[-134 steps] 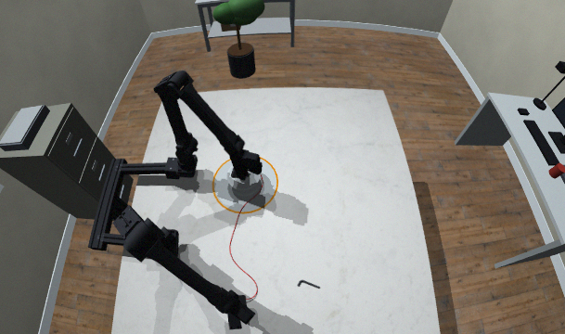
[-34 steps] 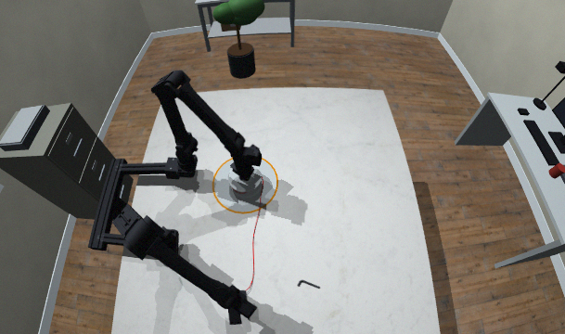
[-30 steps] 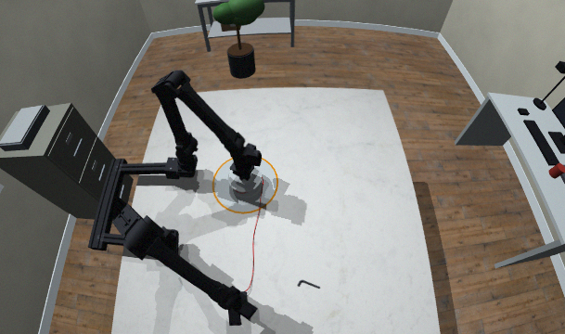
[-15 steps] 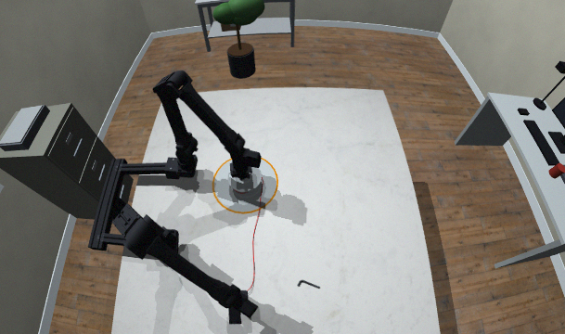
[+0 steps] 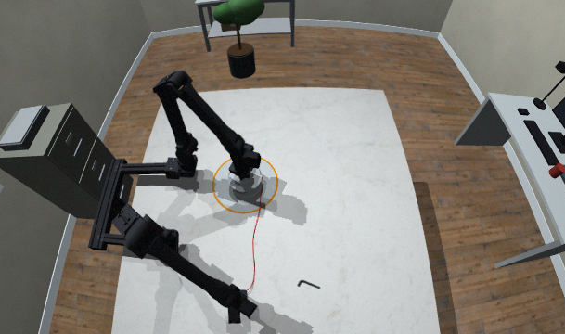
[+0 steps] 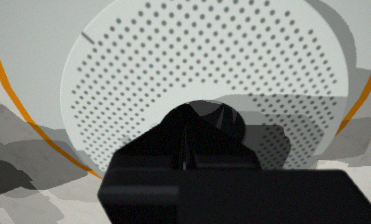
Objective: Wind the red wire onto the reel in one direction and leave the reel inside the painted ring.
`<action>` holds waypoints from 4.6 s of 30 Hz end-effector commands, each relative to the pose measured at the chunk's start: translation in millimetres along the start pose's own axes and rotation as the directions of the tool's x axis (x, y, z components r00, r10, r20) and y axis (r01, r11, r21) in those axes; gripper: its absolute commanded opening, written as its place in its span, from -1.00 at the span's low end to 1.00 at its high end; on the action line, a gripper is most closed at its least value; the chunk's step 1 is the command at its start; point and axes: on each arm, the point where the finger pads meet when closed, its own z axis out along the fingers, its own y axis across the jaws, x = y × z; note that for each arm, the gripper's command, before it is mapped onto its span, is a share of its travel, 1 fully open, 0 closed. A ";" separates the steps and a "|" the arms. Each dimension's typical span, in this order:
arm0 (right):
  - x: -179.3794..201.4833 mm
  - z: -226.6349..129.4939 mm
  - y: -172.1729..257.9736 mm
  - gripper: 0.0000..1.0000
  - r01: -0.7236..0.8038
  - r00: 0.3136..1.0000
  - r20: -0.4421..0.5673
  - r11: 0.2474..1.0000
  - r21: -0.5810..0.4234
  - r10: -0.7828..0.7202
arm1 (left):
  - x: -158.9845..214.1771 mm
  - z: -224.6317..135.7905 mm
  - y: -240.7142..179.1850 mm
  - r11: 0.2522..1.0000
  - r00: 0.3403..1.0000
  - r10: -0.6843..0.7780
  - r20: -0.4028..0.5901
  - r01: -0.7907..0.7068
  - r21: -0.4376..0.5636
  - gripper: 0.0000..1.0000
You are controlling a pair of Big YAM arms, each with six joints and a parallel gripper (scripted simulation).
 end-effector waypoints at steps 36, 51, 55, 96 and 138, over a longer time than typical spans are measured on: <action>-13.7 -10.4 7.2 -1.00 0.005 0.999 0.032 0.999 -0.036 -0.004 | 3.9 -7.9 -29.9 -0.628 -0.628 0.778 0.009 -0.778 0.002 -0.72; -31.8 -11.6 11.0 -1.00 0.000 0.999 0.032 0.999 -0.036 0.001 | 3.8 -7.7 -29.4 -0.854 -0.853 0.521 0.030 -0.520 0.015 0.04; -31.8 -11.6 11.0 -1.00 0.000 0.999 0.032 0.999 -0.036 0.001 | 2.0 -6.0 -22.6 -0.854 -0.853 0.521 0.030 -0.520 0.015 0.04; 27.0 -10.7 13.7 -1.00 0.064 0.997 0.034 0.997 -0.034 -0.063 | 1.3 1.2 2.1 0.040 0.041 0.999 0.019 -0.999 0.037 0.04; 75.5 1.7 19.8 -1.00 0.048 0.998 0.033 0.998 -0.035 -0.046 | 1.3 1.2 2.1 0.797 0.796 -0.605 -0.028 0.604 -0.018 -0.79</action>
